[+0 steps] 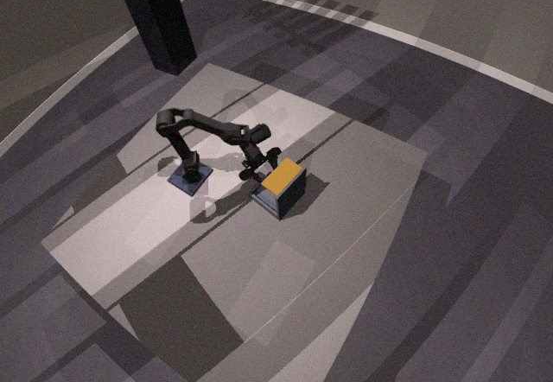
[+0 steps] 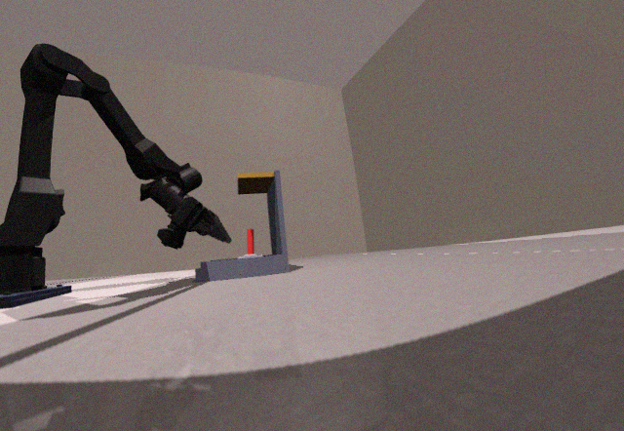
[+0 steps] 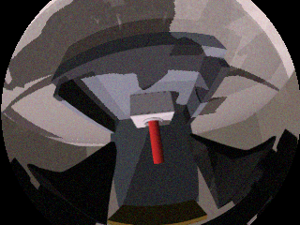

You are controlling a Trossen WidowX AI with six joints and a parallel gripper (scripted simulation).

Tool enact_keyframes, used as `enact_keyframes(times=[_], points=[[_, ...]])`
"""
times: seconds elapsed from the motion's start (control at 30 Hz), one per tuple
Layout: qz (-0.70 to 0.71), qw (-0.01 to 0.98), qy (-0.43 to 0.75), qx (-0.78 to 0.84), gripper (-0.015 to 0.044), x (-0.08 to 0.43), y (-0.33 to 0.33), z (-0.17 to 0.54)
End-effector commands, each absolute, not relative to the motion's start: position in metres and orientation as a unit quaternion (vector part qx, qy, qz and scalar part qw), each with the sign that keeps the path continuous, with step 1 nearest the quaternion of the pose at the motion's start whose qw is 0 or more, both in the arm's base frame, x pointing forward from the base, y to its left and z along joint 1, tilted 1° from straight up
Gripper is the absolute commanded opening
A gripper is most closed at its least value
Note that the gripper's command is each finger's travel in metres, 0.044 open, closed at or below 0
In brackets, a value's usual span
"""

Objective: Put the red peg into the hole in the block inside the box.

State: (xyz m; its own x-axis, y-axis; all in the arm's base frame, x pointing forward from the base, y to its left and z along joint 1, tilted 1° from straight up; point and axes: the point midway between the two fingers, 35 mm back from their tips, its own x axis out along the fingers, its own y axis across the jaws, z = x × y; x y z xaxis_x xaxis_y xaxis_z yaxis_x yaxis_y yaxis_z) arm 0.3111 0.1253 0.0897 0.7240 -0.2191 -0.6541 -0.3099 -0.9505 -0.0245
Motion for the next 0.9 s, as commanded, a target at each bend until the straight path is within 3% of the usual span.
enact_keyframes(times=[0.0, 0.47, 0.87], points=[[0.342, 0.070, 0.143, -0.926, 0.0430, 0.299, 0.131, 0.104], [0.341, 0.069, 0.143, -0.926, 0.0440, 0.247, 0.135, 0.156], [0.341, 0.069, 0.143, -0.927, 0.0440, 0.245, 0.135, 0.158]])
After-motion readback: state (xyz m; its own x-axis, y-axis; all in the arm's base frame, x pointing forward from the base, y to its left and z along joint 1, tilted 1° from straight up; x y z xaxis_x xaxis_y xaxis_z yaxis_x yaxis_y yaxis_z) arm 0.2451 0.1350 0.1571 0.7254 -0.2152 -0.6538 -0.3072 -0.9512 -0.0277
